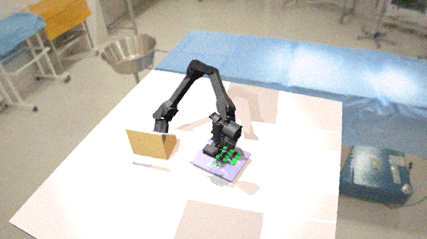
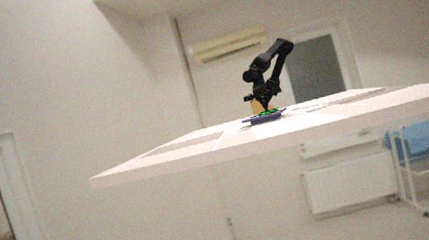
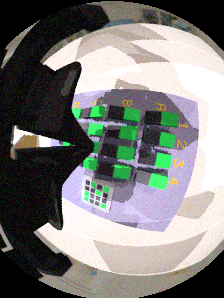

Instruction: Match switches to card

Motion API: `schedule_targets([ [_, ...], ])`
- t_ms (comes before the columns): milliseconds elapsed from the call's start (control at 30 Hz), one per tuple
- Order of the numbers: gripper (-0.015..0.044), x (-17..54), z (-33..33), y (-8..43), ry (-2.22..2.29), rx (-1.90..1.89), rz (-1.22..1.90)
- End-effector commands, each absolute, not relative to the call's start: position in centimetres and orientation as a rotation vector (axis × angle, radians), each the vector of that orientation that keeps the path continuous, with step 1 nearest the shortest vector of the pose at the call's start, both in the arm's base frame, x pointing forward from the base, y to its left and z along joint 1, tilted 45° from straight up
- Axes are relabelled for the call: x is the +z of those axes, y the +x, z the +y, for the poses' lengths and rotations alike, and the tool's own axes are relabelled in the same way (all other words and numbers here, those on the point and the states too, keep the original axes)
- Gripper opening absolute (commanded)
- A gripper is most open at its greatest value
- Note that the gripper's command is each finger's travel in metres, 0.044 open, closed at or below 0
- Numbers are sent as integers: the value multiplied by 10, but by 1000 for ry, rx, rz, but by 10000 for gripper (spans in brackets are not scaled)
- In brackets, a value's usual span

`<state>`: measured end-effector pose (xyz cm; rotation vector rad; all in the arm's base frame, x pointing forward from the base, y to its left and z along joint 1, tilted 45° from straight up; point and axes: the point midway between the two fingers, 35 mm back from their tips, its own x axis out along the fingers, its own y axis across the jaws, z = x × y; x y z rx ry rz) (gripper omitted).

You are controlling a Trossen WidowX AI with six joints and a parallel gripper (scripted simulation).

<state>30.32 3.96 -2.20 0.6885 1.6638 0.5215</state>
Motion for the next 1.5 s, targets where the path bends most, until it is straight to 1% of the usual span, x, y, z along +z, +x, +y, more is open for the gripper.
schedule_targets([
  [0,0,-23,41,303,695,520,1664],
  [633,0,-24,43,303,696,520,1664],
  [833,0,22,-3,309,698,506,1641],
  [1000,0,23,-3,310,698,506,1641],
  [1133,0,32,-1,321,698,507,1640],
  [1467,0,32,-1,321,698,507,1640],
])
